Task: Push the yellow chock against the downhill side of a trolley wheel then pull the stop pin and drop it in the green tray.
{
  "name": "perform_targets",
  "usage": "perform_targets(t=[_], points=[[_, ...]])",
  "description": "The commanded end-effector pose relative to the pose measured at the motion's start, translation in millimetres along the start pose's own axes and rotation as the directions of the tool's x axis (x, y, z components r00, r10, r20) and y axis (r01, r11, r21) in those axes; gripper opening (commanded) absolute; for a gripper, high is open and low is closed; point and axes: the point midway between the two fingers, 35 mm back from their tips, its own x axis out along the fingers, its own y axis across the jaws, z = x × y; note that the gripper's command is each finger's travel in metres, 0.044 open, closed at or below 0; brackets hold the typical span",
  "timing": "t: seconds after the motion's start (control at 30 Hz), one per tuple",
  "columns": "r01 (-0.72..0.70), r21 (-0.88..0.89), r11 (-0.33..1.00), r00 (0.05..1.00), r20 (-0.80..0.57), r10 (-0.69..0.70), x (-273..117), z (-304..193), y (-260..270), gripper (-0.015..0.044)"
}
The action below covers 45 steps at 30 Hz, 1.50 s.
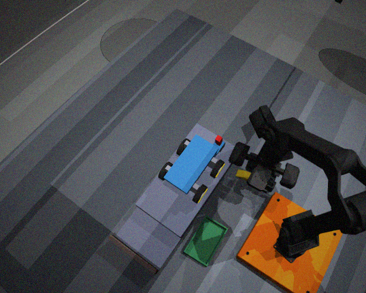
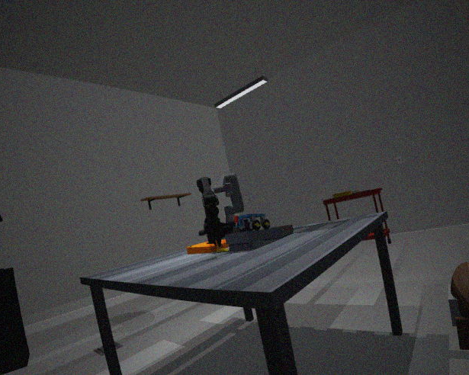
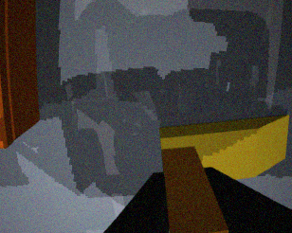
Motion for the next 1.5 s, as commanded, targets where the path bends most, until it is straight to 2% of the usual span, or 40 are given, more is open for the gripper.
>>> perform_targets(t=[0.0,1.3,1.47], points=[[0.003,0.002,1.0,1.0,-0.001,-0.003,-10.6,-0.7,-0.6,0.0],[0.003,0.003,1.0,1.0,0.0,-0.003,-142.0,-0.1,0.2,0.0],[0.003,0.003,1.0,1.0,0.0,-0.003,-146.7,0.0,-0.1,0.0]])
